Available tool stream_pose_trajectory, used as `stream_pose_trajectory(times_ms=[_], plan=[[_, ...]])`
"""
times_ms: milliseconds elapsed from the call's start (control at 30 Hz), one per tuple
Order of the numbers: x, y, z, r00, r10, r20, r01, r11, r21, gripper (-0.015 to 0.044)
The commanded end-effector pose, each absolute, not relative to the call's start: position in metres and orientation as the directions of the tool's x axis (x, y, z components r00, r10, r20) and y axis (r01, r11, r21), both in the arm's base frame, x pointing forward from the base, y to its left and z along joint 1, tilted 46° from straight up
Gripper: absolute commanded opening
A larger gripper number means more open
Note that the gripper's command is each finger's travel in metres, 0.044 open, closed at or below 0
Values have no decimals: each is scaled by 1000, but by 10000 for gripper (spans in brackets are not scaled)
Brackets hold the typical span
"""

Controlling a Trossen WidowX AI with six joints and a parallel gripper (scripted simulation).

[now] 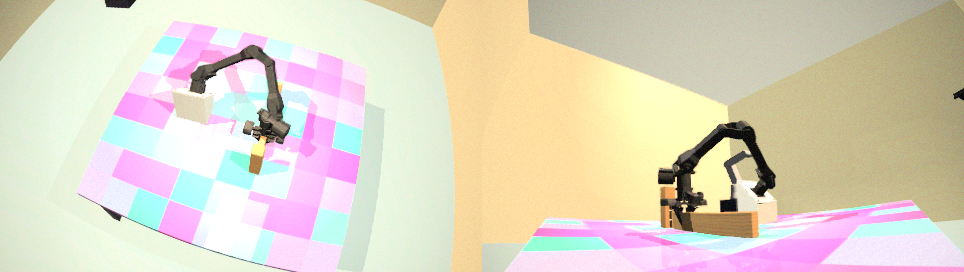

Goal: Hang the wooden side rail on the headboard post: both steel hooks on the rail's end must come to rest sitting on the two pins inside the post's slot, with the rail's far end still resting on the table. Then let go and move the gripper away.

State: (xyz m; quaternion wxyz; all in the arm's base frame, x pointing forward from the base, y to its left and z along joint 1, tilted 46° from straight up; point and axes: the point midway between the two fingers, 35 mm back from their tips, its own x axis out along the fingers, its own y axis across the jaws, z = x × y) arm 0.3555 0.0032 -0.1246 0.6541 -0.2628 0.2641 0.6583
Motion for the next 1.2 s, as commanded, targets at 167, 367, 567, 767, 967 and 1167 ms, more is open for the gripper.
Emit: stream_pose_trajectory(times_ms=[167,367,567,767,967,1167], plan=[[358,-1,-122,2,719,-695,-1000,-5,-9,0],[358,-2,-121,2,719,-695,-1000,-5,-9,0],[358,-3,-120,2,719,-695,-1000,-5,-9,0],[358,-4,-119,2,719,-695,-1000,-5,-9,0],[358,-4,-119,2,719,-695,-1000,-5,-9,0],[358,-5,-118,2,719,-695,-1000,-5,-9,0]])
